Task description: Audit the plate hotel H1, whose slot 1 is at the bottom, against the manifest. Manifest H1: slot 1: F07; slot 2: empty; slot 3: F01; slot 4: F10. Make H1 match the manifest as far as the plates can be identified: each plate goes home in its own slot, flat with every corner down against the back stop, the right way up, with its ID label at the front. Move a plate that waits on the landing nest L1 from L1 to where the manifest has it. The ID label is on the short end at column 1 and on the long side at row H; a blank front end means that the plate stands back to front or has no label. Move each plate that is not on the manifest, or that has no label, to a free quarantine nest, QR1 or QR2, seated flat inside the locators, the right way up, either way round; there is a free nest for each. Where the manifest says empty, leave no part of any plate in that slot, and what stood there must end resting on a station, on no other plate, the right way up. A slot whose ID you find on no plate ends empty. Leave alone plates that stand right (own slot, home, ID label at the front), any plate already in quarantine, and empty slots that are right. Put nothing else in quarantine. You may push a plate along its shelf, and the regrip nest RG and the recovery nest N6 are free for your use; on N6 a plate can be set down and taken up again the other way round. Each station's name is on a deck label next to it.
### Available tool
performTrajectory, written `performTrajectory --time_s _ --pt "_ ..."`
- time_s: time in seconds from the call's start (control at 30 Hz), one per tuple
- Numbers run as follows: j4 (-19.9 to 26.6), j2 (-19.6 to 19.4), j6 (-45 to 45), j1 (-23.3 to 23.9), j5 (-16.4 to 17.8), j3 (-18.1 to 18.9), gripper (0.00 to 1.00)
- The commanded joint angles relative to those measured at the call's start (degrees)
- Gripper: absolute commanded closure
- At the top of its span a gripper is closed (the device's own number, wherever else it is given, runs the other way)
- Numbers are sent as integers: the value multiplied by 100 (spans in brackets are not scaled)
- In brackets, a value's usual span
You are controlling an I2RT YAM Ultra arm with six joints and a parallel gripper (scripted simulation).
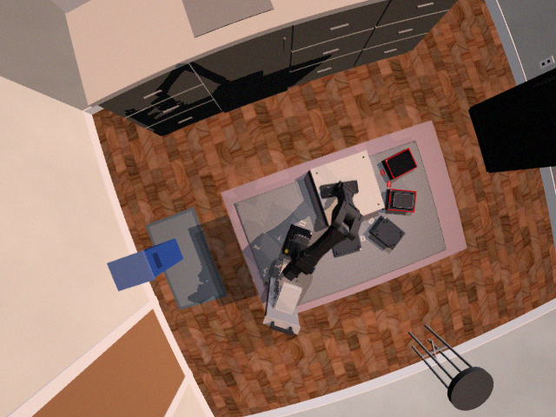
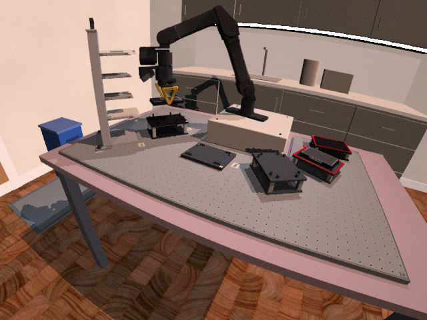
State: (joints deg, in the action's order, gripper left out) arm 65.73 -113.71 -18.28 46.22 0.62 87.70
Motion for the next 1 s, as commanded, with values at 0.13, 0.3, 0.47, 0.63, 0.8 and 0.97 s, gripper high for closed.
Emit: performTrajectory --time_s 0.13,0.3,0.47,0.63,0.8,0.97 --pt "-299 -1 -3 -6 4 -96 14" --pt "-304 10 -3 -6 4 -113 14" --pt "-308 23 -3 -6 4 -129 14" --pt "-317 44 -3 -6 4 -161 14" --pt "-325 61 -3 -6 4 -185 14" --pt "-329 70 -3 -6 4 -198 14"
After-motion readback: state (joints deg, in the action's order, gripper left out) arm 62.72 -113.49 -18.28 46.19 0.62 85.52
